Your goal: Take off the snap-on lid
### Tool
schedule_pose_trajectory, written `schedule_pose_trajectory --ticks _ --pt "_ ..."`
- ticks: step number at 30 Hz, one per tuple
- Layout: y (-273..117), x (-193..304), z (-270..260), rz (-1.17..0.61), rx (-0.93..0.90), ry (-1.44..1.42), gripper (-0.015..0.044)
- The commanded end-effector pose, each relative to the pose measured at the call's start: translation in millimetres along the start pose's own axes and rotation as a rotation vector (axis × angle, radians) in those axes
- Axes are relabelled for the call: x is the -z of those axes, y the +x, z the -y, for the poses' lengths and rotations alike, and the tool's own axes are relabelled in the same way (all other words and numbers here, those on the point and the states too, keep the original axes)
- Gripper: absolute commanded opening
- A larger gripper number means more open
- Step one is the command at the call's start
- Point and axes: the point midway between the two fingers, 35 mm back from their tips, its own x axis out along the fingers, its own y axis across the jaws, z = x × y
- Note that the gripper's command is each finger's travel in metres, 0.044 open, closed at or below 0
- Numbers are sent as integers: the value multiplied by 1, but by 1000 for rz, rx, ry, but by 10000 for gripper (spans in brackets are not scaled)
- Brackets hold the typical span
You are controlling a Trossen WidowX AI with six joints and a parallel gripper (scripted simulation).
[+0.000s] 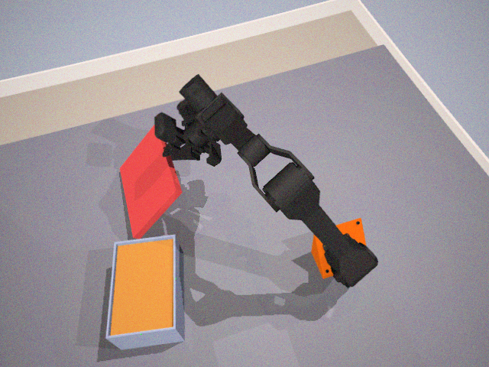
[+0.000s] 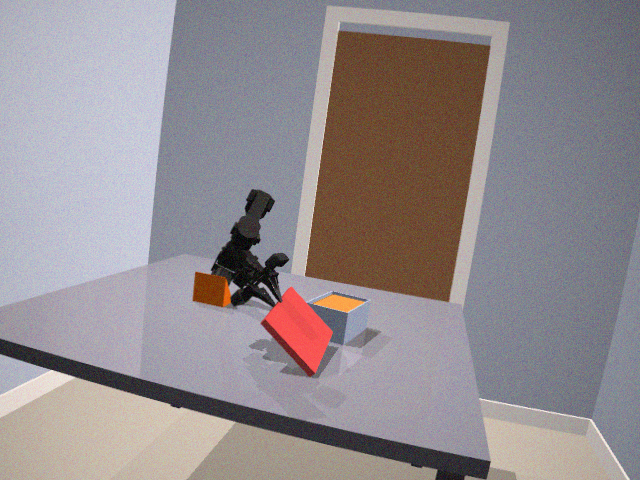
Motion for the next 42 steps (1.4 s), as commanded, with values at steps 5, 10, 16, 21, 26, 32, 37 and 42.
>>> schedule_pose_trajectory --ticks 5,10,16,21,26,32,37,42 --pt "14 4 20 -13 31 34 0" --pt "16 4 23 -13 31 34 0" --pt "19 4 27 -13 31 34 0" --pt "22 4 30 -14 31 34 0" --pt "24 5 33 -14 31 34 0" --pt "27 5 37 -14 31 34 0" --pt "30 5 40 -14 31 34 0" --pt "32 5 43 -14 31 34 0"
